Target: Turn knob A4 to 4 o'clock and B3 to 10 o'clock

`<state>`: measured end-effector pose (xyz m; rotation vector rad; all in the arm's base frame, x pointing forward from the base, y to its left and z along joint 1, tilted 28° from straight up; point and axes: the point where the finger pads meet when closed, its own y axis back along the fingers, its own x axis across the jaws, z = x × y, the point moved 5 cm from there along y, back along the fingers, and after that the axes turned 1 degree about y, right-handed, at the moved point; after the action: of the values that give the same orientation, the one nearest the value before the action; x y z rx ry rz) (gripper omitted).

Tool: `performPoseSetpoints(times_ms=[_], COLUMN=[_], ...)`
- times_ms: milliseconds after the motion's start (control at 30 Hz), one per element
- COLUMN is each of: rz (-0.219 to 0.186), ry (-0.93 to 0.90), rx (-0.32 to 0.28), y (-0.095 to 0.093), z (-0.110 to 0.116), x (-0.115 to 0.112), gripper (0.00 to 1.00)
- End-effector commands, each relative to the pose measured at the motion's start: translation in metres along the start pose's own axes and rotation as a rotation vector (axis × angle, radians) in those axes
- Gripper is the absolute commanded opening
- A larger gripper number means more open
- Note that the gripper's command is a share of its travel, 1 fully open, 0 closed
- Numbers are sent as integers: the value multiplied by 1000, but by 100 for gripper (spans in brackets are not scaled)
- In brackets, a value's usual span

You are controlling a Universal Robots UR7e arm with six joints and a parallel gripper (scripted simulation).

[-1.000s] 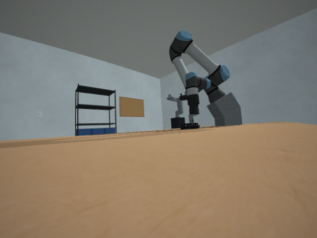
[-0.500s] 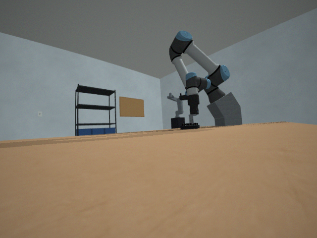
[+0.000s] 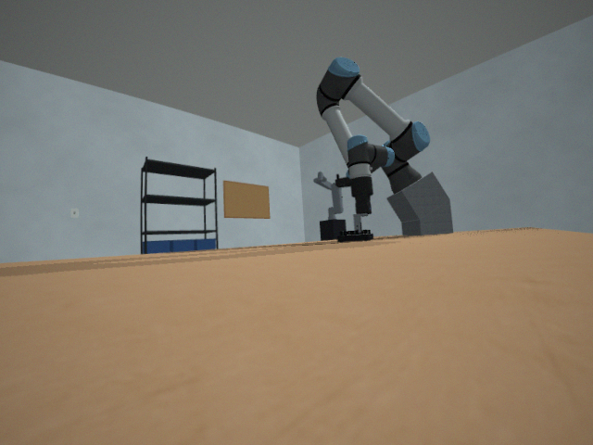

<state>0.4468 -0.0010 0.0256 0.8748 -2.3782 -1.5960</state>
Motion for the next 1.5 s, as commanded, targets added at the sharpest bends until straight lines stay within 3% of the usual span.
performPoseSetpoints(times_ms=[0,533,567,1267,1467], rz=[-1,-1,-1,-1,-1], ry=[4,5,5,5,5], rx=[1,1,1,1,1], y=[0,0,0,1,8], z=[0,0,0,0,0], x=[0,0,0,0,0], gripper=[30,30,46,46,46])
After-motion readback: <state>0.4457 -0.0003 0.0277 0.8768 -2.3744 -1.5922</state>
